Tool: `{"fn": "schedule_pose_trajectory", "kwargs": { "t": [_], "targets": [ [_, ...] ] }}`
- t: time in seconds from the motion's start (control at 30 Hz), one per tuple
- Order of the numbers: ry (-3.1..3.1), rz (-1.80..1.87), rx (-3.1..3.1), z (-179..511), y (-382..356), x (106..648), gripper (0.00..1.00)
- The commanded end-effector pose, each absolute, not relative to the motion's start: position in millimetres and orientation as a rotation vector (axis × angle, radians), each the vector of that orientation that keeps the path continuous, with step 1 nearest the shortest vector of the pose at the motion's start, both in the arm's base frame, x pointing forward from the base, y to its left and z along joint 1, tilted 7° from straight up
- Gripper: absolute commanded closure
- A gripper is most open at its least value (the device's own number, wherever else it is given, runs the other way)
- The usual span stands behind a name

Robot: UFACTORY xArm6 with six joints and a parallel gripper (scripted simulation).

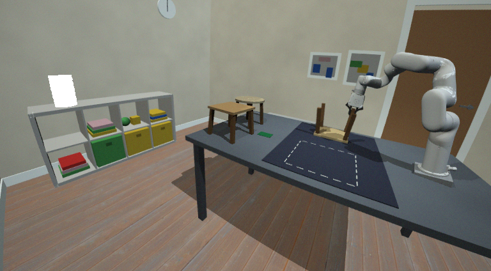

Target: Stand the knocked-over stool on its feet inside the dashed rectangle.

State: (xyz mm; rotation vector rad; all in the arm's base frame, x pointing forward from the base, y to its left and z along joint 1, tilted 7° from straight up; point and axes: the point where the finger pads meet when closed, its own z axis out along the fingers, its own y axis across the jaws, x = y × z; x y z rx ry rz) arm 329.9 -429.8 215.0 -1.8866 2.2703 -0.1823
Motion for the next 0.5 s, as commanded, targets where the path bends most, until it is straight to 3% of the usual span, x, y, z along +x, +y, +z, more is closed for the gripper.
{"fn": "schedule_pose_trajectory", "kwargs": {
  "t": [0.0, 0.47],
  "targets": [
    [2.271, -0.189, -1.887, 216.9, -430.8, 330.0, 0.71],
    [2.279, -0.203, -1.893, 220.0, -428.2, 330.2, 0.71]
  ]
}}
